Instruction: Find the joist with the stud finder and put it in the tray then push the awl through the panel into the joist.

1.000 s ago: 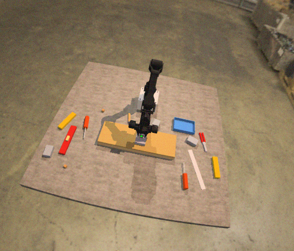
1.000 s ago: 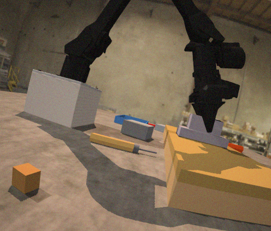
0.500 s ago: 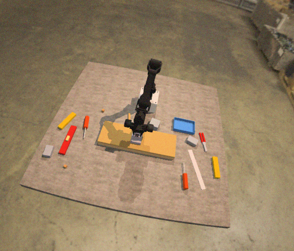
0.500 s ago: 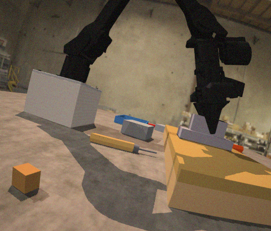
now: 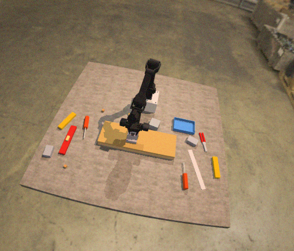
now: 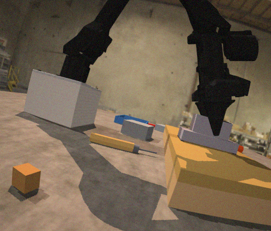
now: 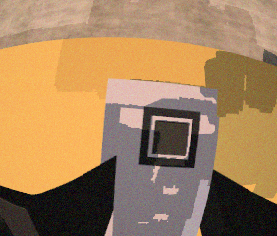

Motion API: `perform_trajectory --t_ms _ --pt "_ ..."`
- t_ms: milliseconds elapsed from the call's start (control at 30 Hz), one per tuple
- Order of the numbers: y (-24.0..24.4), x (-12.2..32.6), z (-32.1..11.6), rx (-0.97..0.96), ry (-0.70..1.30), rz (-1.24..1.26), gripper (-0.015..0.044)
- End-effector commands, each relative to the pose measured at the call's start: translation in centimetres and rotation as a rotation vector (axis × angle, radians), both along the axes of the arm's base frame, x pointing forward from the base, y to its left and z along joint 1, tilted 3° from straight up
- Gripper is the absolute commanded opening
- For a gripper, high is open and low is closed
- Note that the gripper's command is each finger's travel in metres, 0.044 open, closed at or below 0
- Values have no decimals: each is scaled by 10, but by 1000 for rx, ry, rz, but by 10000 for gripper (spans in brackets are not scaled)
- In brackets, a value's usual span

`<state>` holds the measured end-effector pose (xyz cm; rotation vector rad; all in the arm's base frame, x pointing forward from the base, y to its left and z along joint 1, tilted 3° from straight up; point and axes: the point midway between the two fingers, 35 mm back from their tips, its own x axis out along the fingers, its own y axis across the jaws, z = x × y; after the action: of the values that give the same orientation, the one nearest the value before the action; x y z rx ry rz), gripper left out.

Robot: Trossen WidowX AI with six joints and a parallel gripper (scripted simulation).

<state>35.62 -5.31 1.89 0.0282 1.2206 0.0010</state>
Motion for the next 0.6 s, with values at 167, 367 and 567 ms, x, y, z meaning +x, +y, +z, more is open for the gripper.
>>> perform_trajectory --t_ms 167,367,567 --pt "-18 0 -1 -2 3 1 0" --pt "-30 0 -1 -3 3 1 0" --pt "-42 0 -1 -4 3 1 0"
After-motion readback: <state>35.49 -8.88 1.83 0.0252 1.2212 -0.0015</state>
